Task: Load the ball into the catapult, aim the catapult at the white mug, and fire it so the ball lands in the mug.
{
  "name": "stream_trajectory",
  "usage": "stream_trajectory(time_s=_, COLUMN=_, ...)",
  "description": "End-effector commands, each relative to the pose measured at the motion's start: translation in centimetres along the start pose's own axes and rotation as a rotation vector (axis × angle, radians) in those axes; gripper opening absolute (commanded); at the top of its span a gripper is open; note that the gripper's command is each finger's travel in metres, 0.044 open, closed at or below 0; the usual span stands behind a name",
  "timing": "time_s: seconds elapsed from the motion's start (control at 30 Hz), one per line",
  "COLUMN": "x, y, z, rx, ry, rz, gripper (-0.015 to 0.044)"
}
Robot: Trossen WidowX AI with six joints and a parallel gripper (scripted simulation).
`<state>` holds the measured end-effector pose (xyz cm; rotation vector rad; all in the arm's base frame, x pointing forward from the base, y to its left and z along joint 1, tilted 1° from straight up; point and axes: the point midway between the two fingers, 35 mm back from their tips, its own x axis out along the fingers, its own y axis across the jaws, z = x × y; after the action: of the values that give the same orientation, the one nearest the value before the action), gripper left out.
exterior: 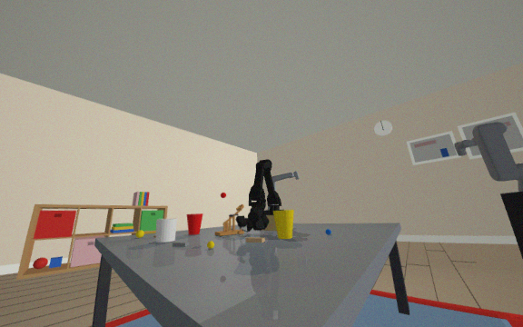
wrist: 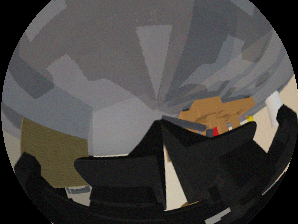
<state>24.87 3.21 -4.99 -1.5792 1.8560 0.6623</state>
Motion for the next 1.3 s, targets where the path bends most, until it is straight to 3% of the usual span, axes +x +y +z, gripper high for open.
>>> stream_trajectory(time_s=0.0, x=-2.0, y=-0.3, z=-0.3, rx=0.0, ry=-0.003, rz=0.003, gripper=0.0)
stream_trajectory(time_s=0.23, x=-12.2, y=0.0, z=-4.1, rx=0.004, ry=-0.009, rz=-0.003, gripper=0.0)
stream_trajectory(time_s=0.4, x=-12.9, y=0.1, z=-4.5, rx=0.004, ry=-0.009, rz=-0.003, gripper=0.0)
stream_trajectory(time_s=0.43, x=-11.6, y=-0.2, z=-3.7, rx=0.002, ry=-0.011, rz=-0.008, gripper=0.0026)
stream_trajectory(time_s=0.97, x=-12.4, y=-7.8, z=-3.2, rx=0.423, ry=-0.324, rz=0.077, gripper=0.044)
stream_trajectory(time_s=1.27, x=-12.9, y=-13.2, z=-4.6, rx=0.673, ry=-0.504, rz=0.109, gripper=0.044)
